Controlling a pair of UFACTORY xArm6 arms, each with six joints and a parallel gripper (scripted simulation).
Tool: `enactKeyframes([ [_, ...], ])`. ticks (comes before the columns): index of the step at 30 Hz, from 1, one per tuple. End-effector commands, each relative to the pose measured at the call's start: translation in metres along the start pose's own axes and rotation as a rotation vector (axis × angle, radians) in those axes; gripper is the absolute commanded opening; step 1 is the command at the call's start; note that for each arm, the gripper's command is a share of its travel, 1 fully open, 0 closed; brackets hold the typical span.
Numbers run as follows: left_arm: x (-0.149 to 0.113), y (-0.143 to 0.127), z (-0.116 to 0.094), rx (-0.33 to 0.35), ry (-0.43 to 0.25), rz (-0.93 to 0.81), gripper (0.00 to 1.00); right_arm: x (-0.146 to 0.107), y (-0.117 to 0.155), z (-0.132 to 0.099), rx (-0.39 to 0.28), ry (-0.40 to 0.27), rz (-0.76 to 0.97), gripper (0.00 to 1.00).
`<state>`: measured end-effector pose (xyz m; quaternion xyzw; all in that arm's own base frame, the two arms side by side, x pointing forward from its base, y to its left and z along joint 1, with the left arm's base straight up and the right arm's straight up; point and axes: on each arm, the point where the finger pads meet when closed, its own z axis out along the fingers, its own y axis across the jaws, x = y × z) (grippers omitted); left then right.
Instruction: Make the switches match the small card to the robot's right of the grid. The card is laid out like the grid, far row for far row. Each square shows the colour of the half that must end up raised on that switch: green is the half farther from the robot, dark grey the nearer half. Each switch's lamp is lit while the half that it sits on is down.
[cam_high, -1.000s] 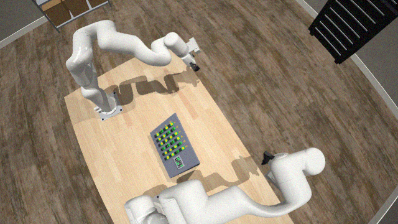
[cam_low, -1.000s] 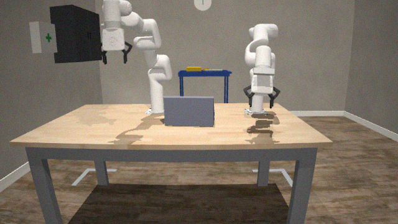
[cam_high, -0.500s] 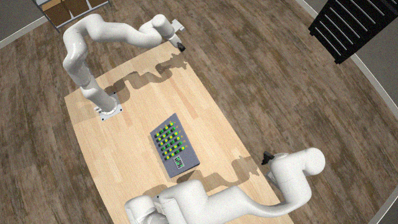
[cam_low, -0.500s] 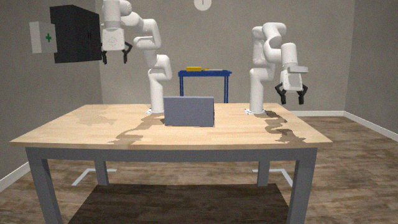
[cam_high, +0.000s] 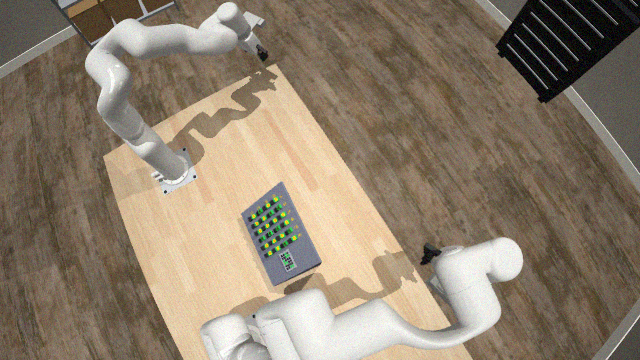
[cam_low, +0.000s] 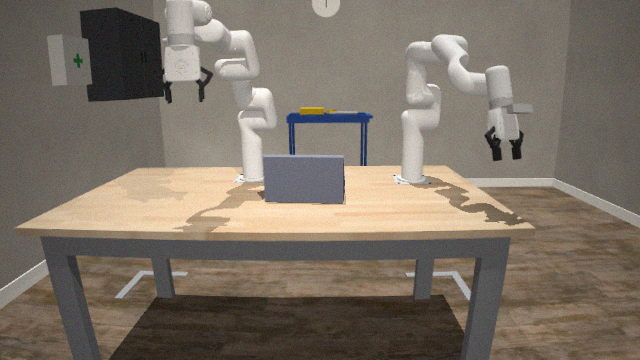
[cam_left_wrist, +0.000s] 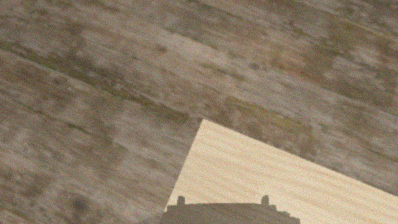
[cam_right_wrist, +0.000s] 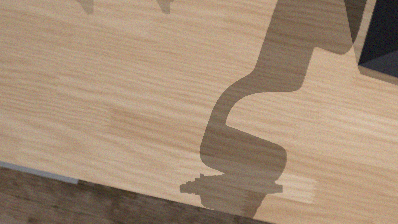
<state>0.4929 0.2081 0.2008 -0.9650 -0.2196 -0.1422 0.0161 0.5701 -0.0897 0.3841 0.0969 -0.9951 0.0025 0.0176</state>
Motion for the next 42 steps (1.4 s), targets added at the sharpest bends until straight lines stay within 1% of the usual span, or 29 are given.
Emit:
enactKeyframes([
  [1,-0.008,-0.068,-0.014,0.037,-0.022,-0.120,1.00,0.000,0.000,-0.002,0.002,-0.005,0.000,1.00],
  [5,-0.019,-0.109,-0.022,0.053,-0.036,-0.180,1.00,0.000,0.000,-0.002,0.002,-0.005,0.000,1.00],
  [7,-0.028,-0.129,-0.026,0.069,-0.050,-0.240,1.00,0.000,0.000,-0.002,0.002,-0.005,0.000,1.00],
  [9,-0.028,-0.129,-0.026,0.069,-0.050,-0.240,1.00,0.000,0.000,-0.002,0.002,-0.005,0.000,1.00],
  [10,-0.039,-0.158,-0.033,0.076,-0.056,-0.270,1.00,0.000,0.000,-0.002,0.002,-0.005,0.000,1.00],
  [12,-0.048,-0.173,-0.038,0.090,-0.070,-0.330,1.00,0.000,0.000,-0.002,0.002,-0.005,0.000,1.00],
  [16,-0.068,-0.209,-0.048,0.103,-0.083,-0.389,1.00,0.000,0.000,-0.002,0.002,-0.005,0.000,1.00],
  [19,-0.087,-0.234,-0.057,0.120,-0.102,-0.476,1.00,0.000,0.000,-0.002,0.002,-0.005,0.000,1.00],
  [24,-0.119,-0.274,-0.072,0.136,-0.119,-0.560,1.00,0.000,0.000,-0.002,0.002,-0.005,0.000,1.00],
  [26,-0.119,-0.274,-0.072,0.136,-0.119,-0.560,1.00,0.000,0.000,-0.002,0.002,-0.005,0.000,1.00],
  [27,-0.131,-0.288,-0.077,0.140,-0.125,-0.587,1.00,0.000,0.000,-0.002,0.002,-0.005,0.000,1.00],
  [30,-0.158,-0.312,-0.089,0.153,-0.142,-0.667,1.00,0.000,0.000,-0.002,0.002,-0.005,0.000,1.00],
  [36,-0.208,-0.345,-0.110,0.171,-0.171,-0.811,1.00,0.000,0.000,-0.002,0.002,-0.005,0.000,1.00],
  [41,-0.251,-0.367,-0.128,0.181,-0.190,-0.915,1.00,0.000,0.000,-0.002,0.002,-0.005,0.000,1.00],
  [42,-0.251,-0.367,-0.128,0.181,-0.190,-0.915,1.00,0.000,0.000,-0.002,0.002,-0.005,0.000,1.00],
])
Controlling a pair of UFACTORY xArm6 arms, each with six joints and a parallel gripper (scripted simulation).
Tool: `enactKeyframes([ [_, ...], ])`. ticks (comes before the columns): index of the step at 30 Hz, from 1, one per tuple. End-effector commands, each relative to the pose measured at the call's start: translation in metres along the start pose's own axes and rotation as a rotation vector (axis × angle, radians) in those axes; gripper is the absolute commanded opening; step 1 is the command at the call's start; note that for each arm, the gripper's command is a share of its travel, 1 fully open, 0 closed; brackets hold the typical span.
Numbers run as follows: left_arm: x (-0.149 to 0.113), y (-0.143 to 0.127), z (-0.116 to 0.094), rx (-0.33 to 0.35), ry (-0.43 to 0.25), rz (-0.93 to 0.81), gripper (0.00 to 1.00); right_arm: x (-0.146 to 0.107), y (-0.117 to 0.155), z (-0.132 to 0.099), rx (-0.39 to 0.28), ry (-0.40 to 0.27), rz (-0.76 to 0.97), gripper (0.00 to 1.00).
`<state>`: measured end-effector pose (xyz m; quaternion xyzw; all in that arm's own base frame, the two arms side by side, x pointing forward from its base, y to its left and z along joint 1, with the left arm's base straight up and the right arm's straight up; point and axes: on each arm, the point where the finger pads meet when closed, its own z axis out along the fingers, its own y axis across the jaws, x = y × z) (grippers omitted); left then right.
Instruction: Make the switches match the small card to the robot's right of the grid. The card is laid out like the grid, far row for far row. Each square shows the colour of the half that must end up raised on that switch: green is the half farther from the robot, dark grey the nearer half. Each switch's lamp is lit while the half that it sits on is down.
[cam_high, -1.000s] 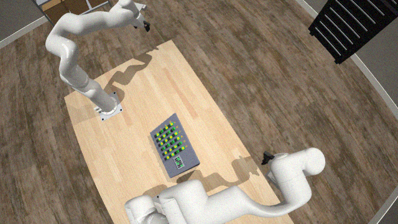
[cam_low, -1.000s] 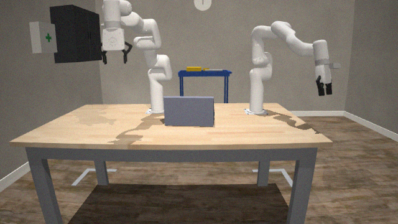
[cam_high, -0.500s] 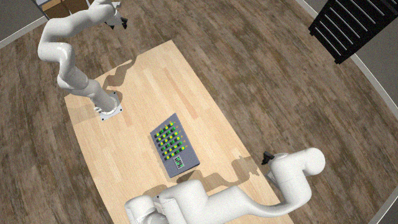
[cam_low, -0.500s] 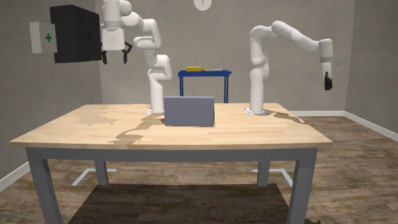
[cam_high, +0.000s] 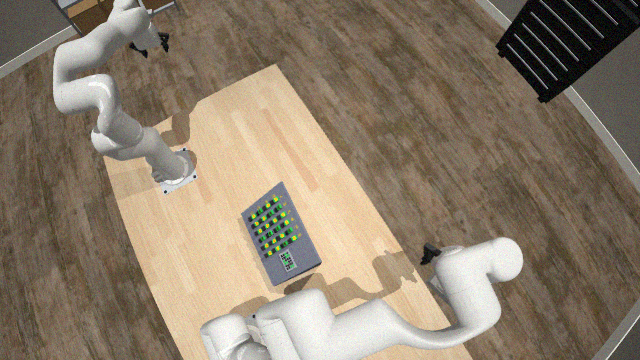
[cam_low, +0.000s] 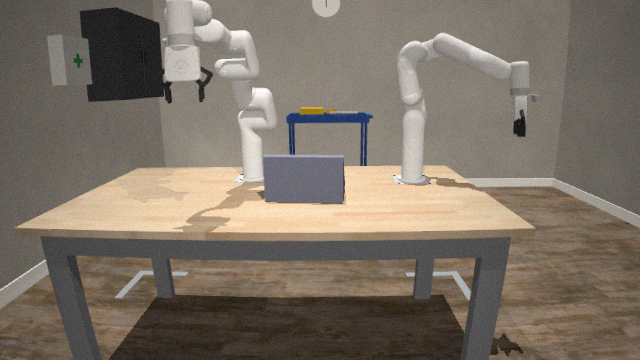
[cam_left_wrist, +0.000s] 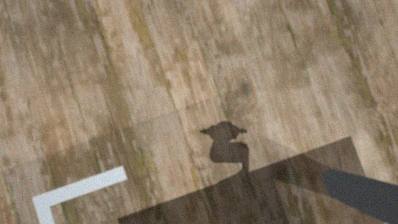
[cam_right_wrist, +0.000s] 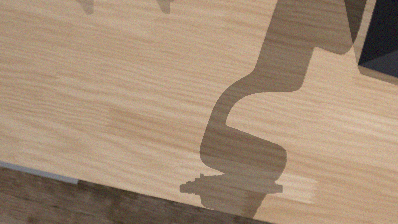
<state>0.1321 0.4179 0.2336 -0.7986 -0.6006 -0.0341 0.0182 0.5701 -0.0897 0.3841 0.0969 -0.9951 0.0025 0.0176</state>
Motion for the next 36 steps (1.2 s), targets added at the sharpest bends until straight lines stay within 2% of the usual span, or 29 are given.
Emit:
enactKeyframes([
  [1,-0.009,-0.046,-0.009,0.009,-0.015,-0.084,1.00,0.000,0.000,-0.002,0.002,-0.005,0.000,1.00],
  [8,-0.029,-0.092,-0.015,0.018,-0.042,-0.197,1.00,0.000,0.000,-0.002,0.002,-0.005,0.000,1.00],
  [16,-0.047,-0.123,-0.020,0.023,-0.062,-0.281,1.00,0.000,0.000,-0.002,0.002,-0.005,0.000,1.00],
  [26,-0.056,-0.137,-0.022,0.024,-0.072,-0.321,1.00,0.000,0.000,-0.002,0.002,-0.005,0.000,1.00],
  [36,-0.058,-0.141,-0.023,0.024,-0.074,-0.330,1.00,0.000,0.000,-0.002,0.002,-0.005,0.000,1.00],
])
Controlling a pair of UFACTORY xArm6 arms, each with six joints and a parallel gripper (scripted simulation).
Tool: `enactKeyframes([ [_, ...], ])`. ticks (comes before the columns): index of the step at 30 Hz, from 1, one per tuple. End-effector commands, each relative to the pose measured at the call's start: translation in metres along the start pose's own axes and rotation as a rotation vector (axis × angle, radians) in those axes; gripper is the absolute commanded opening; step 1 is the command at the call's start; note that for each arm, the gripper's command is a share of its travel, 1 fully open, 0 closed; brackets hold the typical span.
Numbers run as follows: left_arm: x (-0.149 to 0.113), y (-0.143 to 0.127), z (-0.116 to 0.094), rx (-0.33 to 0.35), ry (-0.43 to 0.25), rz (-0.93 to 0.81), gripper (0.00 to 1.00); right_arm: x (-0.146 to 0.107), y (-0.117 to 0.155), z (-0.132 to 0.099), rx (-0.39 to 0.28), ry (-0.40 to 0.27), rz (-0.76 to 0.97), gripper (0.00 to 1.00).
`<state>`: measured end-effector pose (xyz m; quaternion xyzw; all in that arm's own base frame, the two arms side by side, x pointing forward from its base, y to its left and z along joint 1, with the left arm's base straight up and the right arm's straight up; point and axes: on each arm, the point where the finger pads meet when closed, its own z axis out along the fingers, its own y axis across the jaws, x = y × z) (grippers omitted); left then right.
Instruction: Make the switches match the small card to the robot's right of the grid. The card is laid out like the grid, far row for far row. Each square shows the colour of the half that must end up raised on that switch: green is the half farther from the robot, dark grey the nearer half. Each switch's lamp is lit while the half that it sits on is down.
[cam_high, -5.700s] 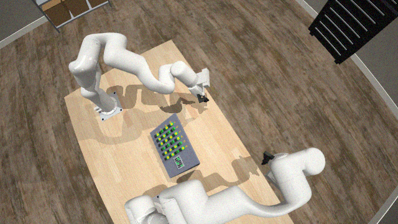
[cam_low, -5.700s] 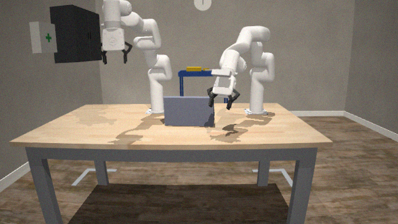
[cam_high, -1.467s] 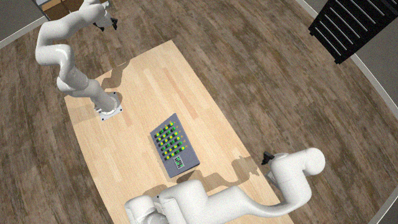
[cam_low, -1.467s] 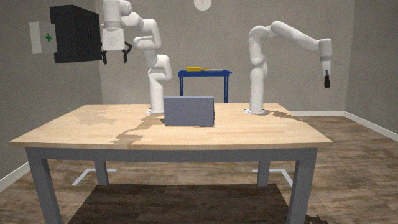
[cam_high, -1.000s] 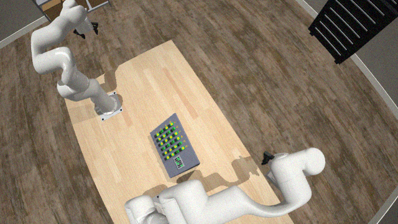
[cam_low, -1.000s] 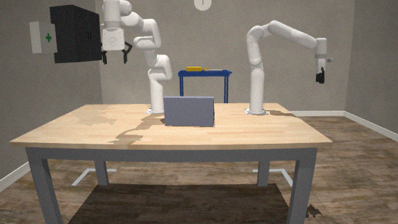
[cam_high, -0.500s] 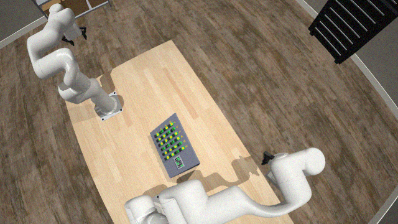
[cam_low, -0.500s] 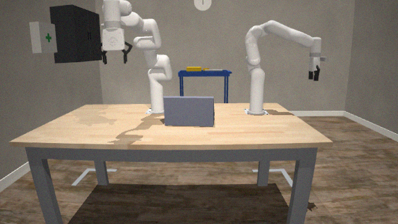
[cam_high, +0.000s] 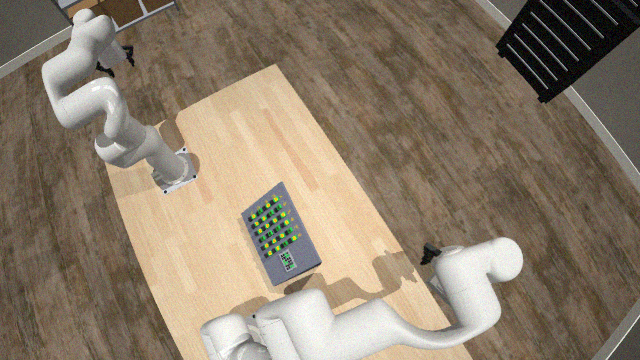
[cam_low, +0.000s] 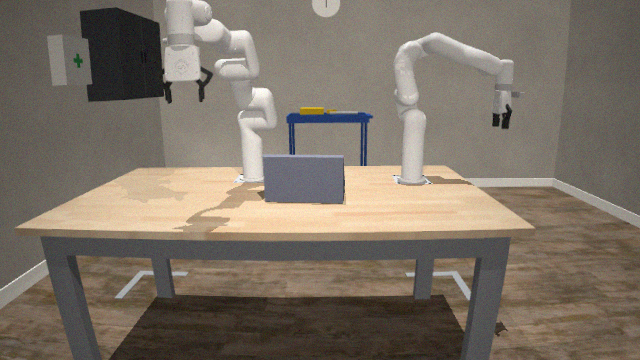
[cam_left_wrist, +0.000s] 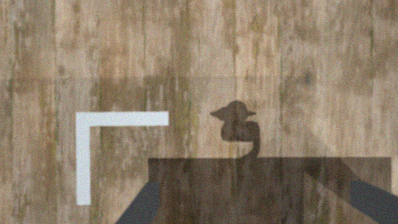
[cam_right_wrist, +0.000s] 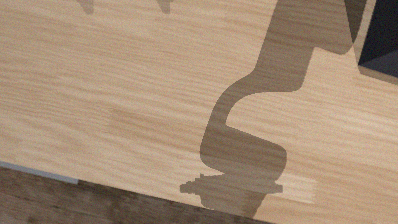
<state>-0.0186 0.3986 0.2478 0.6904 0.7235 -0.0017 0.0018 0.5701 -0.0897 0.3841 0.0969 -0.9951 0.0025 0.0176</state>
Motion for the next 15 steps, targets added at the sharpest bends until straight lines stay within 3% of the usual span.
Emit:
enactKeyframes([
  [1,0.0009,-0.0011,-0.0022,0.000,0.005,-0.003,1.00,0.0000,0.0000,-0.0023,0.002,-0.005,0.000,1.00],
  [15,0.0009,-0.0011,-0.0022,0.000,0.005,-0.003,1.00,-0.0002,0.0019,-0.0026,0.003,-0.005,-0.007,1.00],
])
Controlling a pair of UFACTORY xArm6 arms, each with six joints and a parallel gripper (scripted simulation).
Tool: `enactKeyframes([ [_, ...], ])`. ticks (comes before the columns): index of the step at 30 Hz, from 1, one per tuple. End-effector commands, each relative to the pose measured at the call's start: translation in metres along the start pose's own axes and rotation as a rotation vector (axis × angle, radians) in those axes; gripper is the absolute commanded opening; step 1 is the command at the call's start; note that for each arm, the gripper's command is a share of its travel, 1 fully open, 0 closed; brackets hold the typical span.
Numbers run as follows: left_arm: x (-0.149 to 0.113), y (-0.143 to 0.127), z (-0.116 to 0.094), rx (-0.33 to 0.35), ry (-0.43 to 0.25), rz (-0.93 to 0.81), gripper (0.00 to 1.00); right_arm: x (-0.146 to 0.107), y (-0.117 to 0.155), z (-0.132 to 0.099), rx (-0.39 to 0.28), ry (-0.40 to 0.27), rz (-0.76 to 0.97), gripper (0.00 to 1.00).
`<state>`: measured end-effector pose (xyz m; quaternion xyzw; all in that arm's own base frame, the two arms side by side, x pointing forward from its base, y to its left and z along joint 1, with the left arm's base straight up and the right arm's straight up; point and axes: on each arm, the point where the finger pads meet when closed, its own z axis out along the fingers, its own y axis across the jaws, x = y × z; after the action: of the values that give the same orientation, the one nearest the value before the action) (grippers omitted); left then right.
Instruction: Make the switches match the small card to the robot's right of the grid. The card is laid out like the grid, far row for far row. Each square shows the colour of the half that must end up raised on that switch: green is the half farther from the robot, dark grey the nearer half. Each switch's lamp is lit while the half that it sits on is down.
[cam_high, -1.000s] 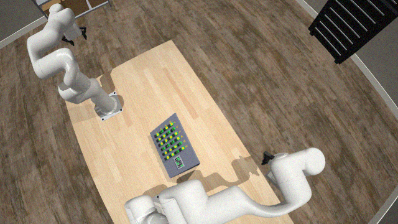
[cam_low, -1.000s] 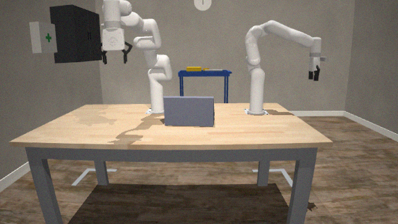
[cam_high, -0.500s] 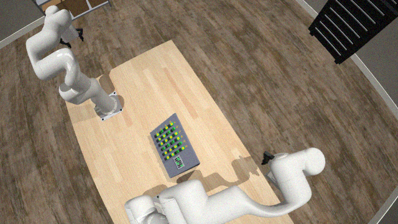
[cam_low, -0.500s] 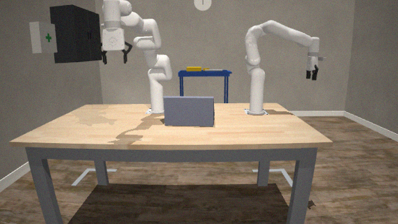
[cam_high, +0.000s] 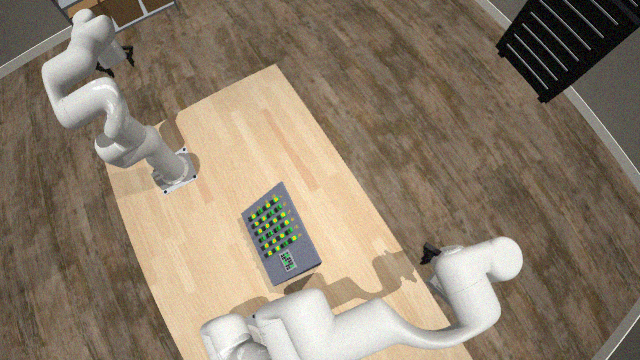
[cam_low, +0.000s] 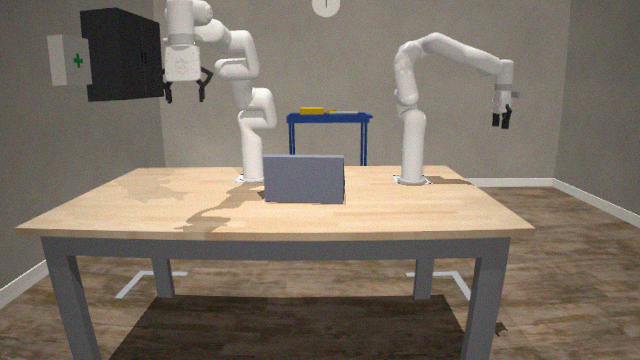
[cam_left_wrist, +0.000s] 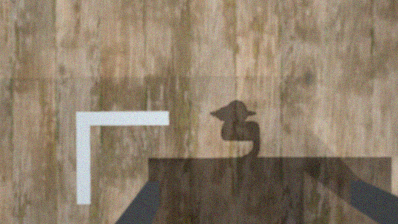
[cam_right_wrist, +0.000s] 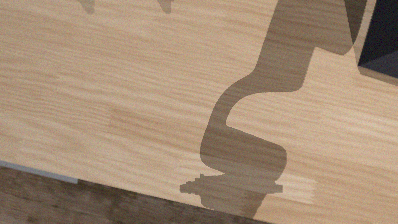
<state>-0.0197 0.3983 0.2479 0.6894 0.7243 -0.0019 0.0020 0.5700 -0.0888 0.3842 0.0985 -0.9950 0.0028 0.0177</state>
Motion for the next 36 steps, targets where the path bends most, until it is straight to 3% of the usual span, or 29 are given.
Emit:
enactKeyframes([
  [1,0.001,0.000,-0.002,0.000,0.006,0.000,1.00,0.000,0.001,-0.003,0.002,-0.005,-0.004,1.00],
  [18,0.001,0.000,-0.002,0.000,0.006,0.000,1.00,-0.001,0.019,-0.005,0.012,-0.004,-0.068,1.00],
  [36,0.001,0.000,-0.002,0.000,0.006,0.000,1.00,0.000,0.066,-0.010,0.039,-0.002,-0.244,1.00],
])
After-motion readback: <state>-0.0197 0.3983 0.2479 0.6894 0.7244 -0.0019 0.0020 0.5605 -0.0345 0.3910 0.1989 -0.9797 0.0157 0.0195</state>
